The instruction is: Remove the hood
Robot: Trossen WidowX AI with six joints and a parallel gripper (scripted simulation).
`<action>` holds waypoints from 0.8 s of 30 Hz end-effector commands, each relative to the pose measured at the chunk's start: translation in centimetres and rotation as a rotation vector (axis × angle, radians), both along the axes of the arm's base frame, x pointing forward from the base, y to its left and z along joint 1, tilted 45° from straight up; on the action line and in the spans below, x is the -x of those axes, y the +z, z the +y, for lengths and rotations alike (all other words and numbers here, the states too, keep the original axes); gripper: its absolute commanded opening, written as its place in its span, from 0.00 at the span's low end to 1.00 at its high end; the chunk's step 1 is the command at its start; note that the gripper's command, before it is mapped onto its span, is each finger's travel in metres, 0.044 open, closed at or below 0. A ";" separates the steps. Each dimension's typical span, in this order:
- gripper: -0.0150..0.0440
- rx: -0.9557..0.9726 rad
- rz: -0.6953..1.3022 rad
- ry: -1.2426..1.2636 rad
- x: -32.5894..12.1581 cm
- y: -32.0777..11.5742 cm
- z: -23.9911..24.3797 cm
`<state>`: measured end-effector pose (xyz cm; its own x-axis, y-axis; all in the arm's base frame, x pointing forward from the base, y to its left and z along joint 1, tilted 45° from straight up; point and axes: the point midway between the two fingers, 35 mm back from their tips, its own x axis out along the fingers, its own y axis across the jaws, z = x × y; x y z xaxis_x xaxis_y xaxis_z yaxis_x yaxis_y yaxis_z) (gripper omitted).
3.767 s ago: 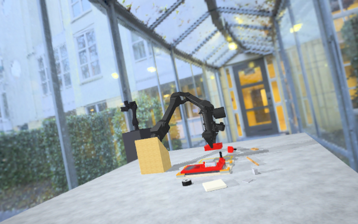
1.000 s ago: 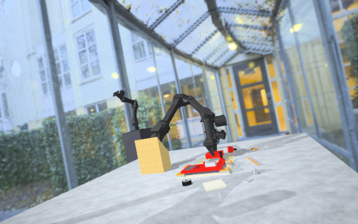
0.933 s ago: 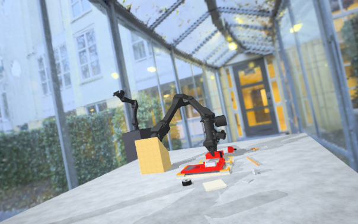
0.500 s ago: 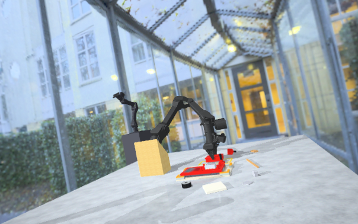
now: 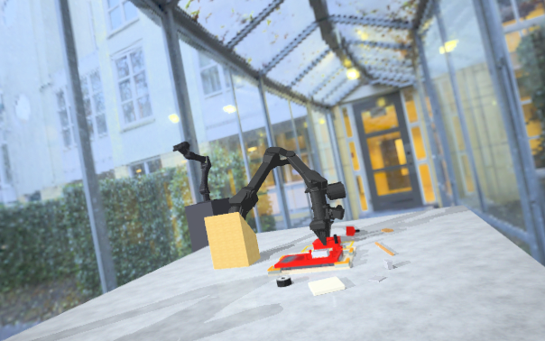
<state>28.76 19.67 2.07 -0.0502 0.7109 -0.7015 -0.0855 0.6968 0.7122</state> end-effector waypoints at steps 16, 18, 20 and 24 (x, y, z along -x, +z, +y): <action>0.97 0.000 0.000 0.000 0.0 0.0 0.0; 1.00 0.001 0.000 0.000 -0.1 0.3 -0.4; 1.00 0.003 -0.001 0.000 -0.2 1.1 -1.2; 1.00 0.004 -0.003 -0.002 -0.4 3.7 -3.9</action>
<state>28.74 17.50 3.84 -0.0650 0.7021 -0.7091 -0.0780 0.7048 0.7051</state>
